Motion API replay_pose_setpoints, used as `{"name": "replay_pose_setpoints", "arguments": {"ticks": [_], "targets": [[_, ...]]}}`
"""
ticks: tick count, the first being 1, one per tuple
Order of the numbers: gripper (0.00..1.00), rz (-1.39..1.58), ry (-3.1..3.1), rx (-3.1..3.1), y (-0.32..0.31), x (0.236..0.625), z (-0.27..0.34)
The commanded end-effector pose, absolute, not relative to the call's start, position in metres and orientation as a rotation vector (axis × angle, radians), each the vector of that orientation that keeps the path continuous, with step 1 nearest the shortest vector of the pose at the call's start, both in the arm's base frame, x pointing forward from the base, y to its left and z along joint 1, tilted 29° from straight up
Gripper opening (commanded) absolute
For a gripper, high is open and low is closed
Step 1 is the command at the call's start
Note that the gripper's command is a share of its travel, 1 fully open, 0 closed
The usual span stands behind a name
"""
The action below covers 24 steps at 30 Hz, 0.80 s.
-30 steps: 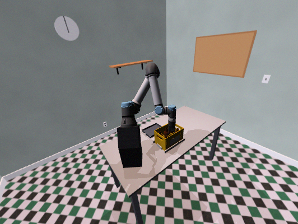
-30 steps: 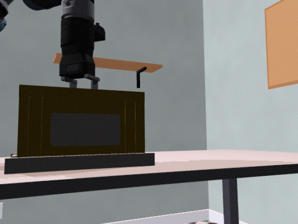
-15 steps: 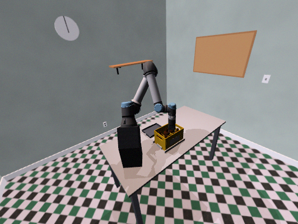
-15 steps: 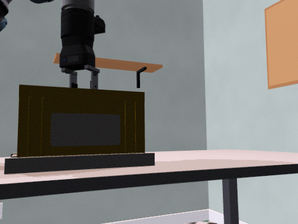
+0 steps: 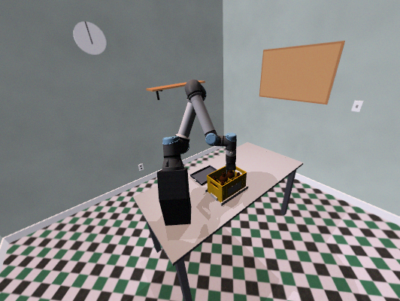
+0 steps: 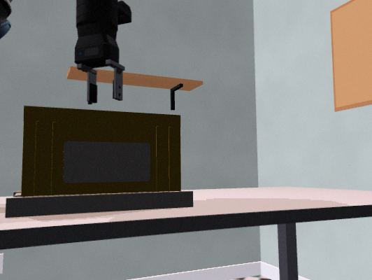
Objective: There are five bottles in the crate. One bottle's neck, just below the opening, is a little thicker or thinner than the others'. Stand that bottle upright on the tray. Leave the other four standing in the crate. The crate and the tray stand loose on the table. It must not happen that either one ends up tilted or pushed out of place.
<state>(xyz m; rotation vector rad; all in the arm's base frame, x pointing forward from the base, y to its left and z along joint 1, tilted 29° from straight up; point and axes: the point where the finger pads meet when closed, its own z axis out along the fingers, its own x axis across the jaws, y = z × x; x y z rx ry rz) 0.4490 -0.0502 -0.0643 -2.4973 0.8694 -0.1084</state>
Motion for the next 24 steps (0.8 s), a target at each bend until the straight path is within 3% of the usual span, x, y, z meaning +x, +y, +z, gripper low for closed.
{"name": "replay_pose_setpoints", "arguments": {"ticks": [1,13,14,24], "targets": [[1.00,-0.108,0.868,-2.497,-0.0570,0.4454,-0.0504],[1.00,-0.108,0.868,-2.497,-0.0598,0.4439,-0.0446],[0.00,-0.108,0.868,-2.497,-0.0598,0.4439,-0.0446],[0.00,-0.108,0.868,-2.497,-0.0598,0.4439,-0.0446]]}}
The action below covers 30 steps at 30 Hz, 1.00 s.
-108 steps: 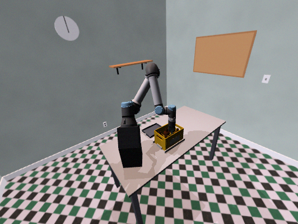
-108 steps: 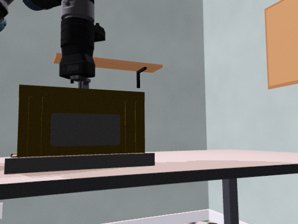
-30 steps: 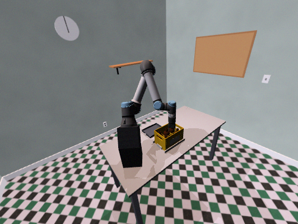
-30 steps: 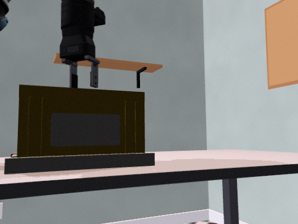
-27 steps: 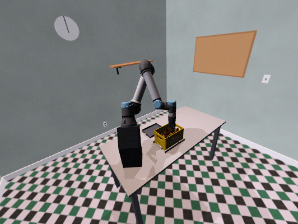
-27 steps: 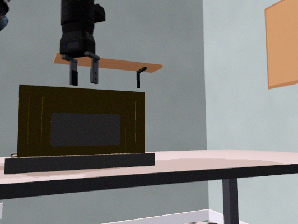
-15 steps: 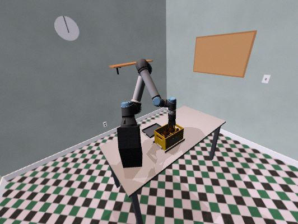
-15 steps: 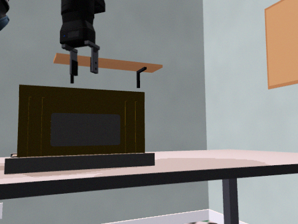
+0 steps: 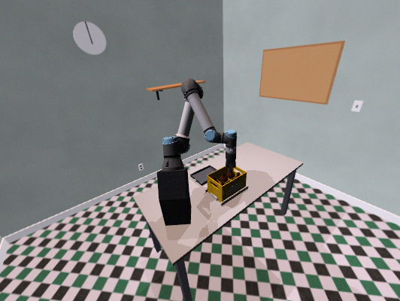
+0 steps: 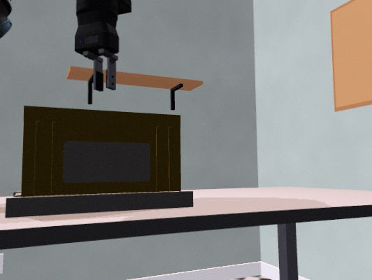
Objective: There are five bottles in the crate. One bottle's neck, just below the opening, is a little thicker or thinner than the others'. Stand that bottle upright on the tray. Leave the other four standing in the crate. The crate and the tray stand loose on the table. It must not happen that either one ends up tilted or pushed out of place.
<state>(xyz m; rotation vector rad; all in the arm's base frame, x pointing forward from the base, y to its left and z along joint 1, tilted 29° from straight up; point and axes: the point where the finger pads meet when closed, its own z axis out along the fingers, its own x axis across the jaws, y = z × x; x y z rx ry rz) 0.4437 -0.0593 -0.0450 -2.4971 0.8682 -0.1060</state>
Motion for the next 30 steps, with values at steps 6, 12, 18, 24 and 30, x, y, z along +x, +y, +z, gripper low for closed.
{"name": "replay_pose_setpoints", "arguments": {"ticks": [6,12,18,24,30], "targets": [[0.00,-0.108,0.868,-2.497,-0.060,0.444,-0.045],[0.00,-0.108,0.868,-2.497,-0.060,0.444,-0.045],[0.00,-0.108,0.868,-2.497,-0.060,0.444,-0.045],[0.00,-0.108,0.868,-2.497,-0.059,0.444,-0.044],[0.00,-0.107,0.869,-2.498,-0.022,0.440,-0.027]]}}
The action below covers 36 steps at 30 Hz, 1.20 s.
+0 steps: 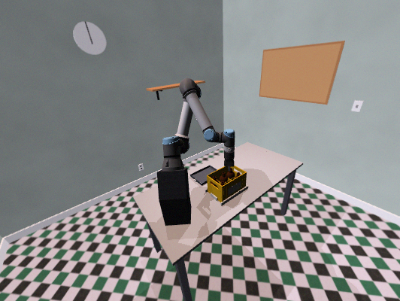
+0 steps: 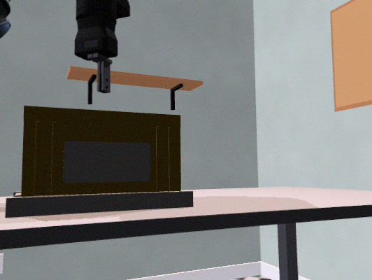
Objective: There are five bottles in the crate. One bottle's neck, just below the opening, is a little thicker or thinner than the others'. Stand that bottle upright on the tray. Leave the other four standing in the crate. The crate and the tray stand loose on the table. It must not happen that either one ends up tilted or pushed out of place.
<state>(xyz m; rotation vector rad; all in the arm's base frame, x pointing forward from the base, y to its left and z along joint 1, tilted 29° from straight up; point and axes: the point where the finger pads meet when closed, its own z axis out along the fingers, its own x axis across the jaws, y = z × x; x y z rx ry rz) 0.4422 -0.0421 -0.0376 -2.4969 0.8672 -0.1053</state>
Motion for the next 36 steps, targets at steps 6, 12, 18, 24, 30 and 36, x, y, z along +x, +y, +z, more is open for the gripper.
{"name": "replay_pose_setpoints", "arguments": {"ticks": [6,12,18,24,30,36], "targets": [[0.00,-0.108,0.868,-2.497,0.016,0.433,-0.011],[0.00,-0.108,0.868,-2.497,0.016,0.433,-0.011],[1.00,-0.108,0.868,-2.497,0.016,0.433,-0.011],[1.00,-0.108,0.868,-2.497,0.016,0.433,-0.011],[1.00,-0.108,0.868,-2.497,0.016,0.433,-0.011],[1.00,-0.108,0.868,-2.497,0.016,0.433,-0.011]]}}
